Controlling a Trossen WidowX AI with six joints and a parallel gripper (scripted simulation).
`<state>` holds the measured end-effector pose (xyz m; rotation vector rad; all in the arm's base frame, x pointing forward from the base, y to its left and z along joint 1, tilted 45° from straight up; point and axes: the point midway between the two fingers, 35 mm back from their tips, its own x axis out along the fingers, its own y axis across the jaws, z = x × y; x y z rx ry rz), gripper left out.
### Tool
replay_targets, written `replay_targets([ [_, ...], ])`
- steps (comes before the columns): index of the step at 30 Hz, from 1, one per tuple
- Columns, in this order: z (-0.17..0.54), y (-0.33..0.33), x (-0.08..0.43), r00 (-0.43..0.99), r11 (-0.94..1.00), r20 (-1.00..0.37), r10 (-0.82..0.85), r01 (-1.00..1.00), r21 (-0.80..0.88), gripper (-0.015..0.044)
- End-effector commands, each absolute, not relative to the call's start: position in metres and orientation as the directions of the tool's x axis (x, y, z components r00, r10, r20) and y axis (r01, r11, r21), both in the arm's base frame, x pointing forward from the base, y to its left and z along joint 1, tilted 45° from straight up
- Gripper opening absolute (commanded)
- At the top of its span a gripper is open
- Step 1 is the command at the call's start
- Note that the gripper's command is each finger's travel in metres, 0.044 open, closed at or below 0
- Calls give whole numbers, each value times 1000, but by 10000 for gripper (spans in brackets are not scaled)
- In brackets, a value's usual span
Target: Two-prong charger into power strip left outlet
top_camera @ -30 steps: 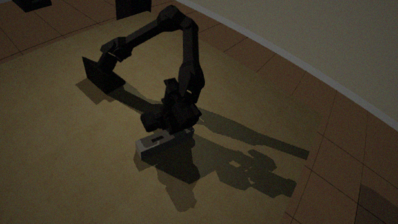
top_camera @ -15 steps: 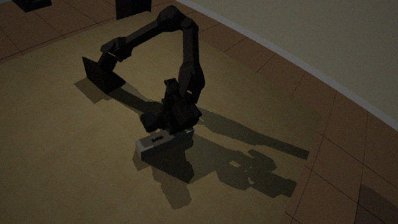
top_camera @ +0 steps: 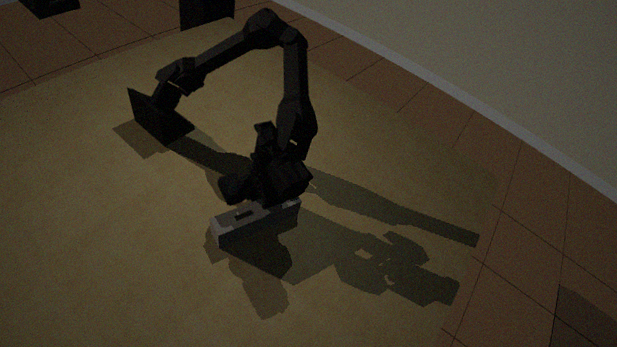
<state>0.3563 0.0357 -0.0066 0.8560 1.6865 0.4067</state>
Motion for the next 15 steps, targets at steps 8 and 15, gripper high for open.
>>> replay_targets([
  [8, -6, 35, 360, -74, 675, -691, 719, 314, 668, 0],
  [15, -6, 36, 356, -88, 675, -689, 719, 324, 663, 0],
])
